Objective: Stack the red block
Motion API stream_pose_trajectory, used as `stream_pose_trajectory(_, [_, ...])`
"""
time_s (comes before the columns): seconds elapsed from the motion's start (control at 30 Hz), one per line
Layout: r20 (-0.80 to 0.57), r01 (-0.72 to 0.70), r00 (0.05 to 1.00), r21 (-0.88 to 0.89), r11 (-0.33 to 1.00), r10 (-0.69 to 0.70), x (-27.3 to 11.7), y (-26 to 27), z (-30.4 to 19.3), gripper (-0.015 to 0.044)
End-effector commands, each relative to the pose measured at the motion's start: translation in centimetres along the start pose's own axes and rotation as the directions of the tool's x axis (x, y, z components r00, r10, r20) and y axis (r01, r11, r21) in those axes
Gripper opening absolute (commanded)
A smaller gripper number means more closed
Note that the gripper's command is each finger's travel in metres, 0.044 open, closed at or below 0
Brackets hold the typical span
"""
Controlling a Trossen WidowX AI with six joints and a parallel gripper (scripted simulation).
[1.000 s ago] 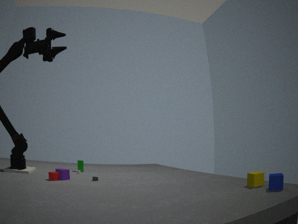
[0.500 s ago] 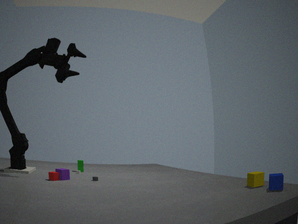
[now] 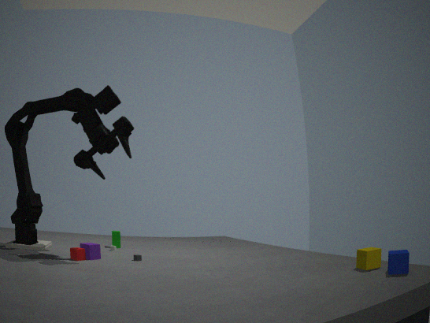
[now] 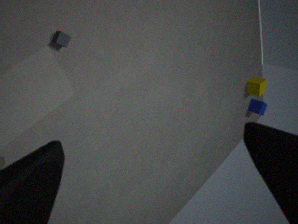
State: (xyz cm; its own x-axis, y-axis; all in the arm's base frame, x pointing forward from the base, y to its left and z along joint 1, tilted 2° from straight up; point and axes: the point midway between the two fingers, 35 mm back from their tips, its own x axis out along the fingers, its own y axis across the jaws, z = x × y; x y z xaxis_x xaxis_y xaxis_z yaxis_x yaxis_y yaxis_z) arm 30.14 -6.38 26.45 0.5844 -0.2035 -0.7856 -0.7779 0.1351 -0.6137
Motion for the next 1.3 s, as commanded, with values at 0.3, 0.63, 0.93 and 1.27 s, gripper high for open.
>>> stream_pose_trajectory(0.3, [0.044,-0.555,0.816,0.343,0.758,0.577,7.7,14.0,-4.9,0.0440])
stream_pose_trajectory(0.63, [0.046,-0.561,0.811,0.348,0.751,0.583,8.5,14.9,-5.5,0.0440])
stream_pose_trajectory(0.93, [0.046,-0.561,0.811,0.348,0.751,0.584,11.2,17.0,-5.5,0.0440])
stream_pose_trajectory(1.27, [0.046,-0.561,0.811,0.348,0.751,0.584,12.2,17.6,-5.5,0.0440])
